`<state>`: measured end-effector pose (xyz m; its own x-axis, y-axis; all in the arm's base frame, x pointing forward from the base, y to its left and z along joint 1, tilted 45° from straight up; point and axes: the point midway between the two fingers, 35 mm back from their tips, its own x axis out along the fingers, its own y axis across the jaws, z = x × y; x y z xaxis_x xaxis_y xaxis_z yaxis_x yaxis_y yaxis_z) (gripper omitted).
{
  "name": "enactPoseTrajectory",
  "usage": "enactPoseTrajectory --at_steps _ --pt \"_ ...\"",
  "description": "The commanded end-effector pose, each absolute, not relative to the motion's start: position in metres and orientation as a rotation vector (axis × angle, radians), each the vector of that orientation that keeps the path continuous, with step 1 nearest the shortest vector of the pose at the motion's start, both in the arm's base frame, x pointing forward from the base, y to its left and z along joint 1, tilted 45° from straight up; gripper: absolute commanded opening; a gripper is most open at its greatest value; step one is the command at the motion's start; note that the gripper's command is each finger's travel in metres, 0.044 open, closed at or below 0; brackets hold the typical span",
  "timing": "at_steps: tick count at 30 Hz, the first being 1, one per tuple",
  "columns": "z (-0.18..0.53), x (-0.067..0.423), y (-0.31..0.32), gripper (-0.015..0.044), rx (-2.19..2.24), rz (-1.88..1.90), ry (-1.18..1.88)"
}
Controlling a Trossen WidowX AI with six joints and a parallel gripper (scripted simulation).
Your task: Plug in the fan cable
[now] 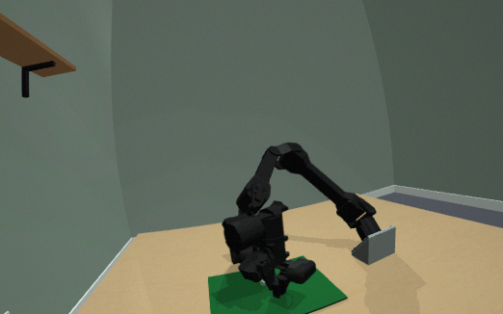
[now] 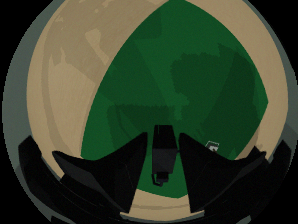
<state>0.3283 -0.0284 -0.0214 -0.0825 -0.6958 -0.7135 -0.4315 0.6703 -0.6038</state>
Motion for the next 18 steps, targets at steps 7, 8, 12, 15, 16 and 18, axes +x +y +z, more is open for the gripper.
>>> enactPoseTrajectory --at_steps 7,8,12,15,16,18 --pt "-0.014 0.330 -0.021 0.0000 -0.917 -0.280 1.716" --pt "-0.004 0.332 -0.011 0.0000 -0.917 -0.279 1.718" --pt "0.014 0.333 0.007 0.0000 -0.920 -0.280 1.722" --pt "0.013 0.333 0.007 0.0000 -0.920 -0.280 1.722" --pt "0.013 0.333 0.007 0.0000 -0.924 -0.275 1.723" --pt "0.013 0.333 0.006 0.0000 -0.958 -0.236 1.736"
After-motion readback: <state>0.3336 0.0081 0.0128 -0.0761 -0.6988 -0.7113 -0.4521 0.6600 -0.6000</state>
